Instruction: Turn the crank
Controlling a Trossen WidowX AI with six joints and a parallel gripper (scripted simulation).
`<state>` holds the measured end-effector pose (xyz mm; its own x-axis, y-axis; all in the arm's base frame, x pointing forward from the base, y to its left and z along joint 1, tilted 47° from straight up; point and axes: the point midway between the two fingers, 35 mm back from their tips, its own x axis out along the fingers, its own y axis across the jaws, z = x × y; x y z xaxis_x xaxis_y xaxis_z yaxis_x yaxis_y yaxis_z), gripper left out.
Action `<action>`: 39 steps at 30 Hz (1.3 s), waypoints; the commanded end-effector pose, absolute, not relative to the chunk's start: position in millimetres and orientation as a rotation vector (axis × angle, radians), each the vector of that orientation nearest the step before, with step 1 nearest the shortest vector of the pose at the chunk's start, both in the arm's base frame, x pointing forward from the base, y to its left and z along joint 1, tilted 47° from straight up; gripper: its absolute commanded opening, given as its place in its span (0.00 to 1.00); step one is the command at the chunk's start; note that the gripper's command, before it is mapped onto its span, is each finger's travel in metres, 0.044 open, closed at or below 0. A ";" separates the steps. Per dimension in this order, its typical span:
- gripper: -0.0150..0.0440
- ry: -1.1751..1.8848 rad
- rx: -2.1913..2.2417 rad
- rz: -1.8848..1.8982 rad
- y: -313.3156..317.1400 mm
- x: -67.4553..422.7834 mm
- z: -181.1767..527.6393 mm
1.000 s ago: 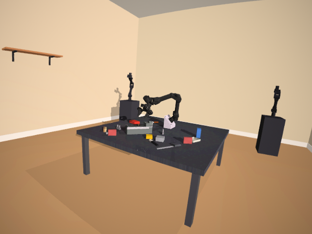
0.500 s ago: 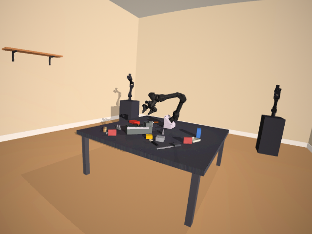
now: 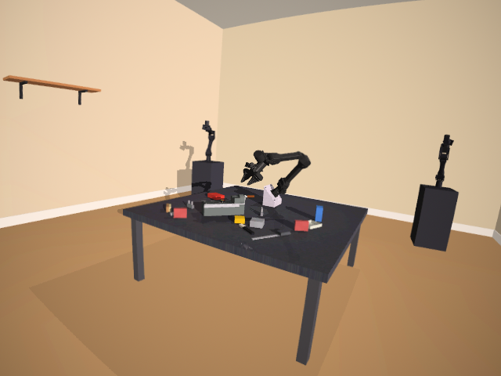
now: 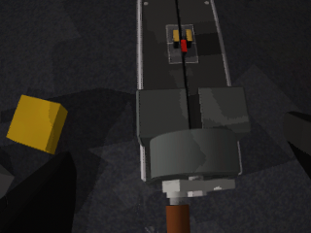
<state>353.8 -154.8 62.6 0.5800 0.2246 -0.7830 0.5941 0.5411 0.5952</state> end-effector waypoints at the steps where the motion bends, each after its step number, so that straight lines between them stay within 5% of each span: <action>1: 1.00 0.974 1.041 -0.351 -142.3 338.8 71.6; 39: 1.00 0.976 1.059 -0.397 -83.9 335.1 28.5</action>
<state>335.6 -87.0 33.4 0.5428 0.1666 -0.8232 0.6873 0.4752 0.5493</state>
